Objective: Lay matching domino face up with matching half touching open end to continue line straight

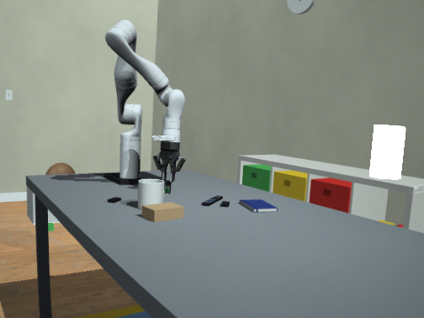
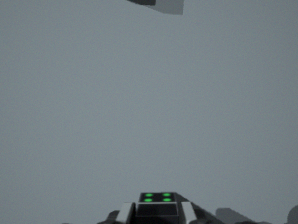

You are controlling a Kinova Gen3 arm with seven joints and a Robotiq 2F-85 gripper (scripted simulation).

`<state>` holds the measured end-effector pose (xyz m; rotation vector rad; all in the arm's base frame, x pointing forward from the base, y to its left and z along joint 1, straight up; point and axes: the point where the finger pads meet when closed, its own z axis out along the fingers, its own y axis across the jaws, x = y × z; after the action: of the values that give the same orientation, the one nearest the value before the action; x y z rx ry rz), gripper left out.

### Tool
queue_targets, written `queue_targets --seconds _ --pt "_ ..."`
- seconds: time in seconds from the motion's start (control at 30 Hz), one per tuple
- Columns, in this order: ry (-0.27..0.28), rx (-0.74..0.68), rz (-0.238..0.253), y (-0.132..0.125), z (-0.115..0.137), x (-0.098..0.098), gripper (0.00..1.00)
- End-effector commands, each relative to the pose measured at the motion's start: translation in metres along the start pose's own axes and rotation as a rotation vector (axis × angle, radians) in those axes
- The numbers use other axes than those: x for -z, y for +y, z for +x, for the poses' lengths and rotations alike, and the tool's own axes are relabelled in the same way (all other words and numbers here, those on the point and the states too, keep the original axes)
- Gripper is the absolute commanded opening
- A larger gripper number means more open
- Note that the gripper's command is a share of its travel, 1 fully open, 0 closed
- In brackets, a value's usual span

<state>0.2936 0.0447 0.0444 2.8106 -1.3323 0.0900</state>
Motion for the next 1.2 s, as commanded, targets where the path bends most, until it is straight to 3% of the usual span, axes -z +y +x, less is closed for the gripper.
queue_targets --seconds 0.0,1.17 --pt "0.012 0.006 0.001 -0.0006 -0.0004 -0.0010 0.33" --pt "0.089 0.006 -0.001 -0.0002 -0.0053 -0.0010 0.33"
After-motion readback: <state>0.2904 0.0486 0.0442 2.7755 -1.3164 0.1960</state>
